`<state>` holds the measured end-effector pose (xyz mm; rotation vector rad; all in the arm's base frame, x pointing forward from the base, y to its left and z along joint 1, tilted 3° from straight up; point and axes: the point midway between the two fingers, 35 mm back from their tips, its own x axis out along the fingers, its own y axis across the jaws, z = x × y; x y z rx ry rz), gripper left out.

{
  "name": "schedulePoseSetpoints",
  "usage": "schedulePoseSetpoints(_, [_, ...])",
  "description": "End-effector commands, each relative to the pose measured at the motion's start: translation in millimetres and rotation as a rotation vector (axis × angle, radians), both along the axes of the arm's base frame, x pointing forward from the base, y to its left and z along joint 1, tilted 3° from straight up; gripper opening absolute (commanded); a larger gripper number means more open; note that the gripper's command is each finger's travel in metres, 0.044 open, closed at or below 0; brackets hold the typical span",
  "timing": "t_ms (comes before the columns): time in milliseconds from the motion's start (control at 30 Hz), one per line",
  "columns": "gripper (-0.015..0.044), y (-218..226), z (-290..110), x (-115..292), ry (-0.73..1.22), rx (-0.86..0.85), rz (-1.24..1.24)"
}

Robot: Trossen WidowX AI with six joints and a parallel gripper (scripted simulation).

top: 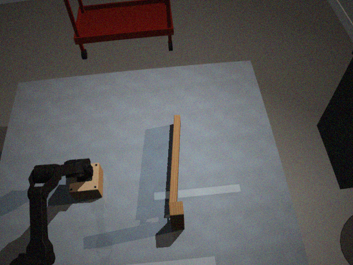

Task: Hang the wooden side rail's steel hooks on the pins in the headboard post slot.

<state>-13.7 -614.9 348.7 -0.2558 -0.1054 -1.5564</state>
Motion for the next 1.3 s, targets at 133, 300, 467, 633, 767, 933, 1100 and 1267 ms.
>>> schedulePoseSetpoints(133, [0.0440, 8.6, -38.2, 47.1, 0.011, 0.049, 0.087])
schedulePoseSetpoints(300, [0.0440, 33.1, -89.9, 108.8, 0.030, 0.115, 0.207])
schedulePoseSetpoints(467, [0.0440, 72.6, -143.2, 169.2, 0.065, 0.184, 0.341])
schedulePoseSetpoints(633, [0.0440, 125.7, -192.3, 219.2, 0.106, 0.249, 0.476])
schedulePoseSetpoints(767, [0.0440, 180.3, -219.9, 250.9, 0.153, 0.270, 0.596])
schedulePoseSetpoints(933, [0.0440, 256.2, -249.6, 276.8, 0.213, 0.291, 0.749])
schedulePoseSetpoints(1100, [0.0440, 334.8, -280.9, 287.2, 0.256, 0.352, 0.897])
schedulePoseSetpoints(1267, [0.0440, 411.3, -301.9, 282.2, 0.285, 0.415, 1.044])
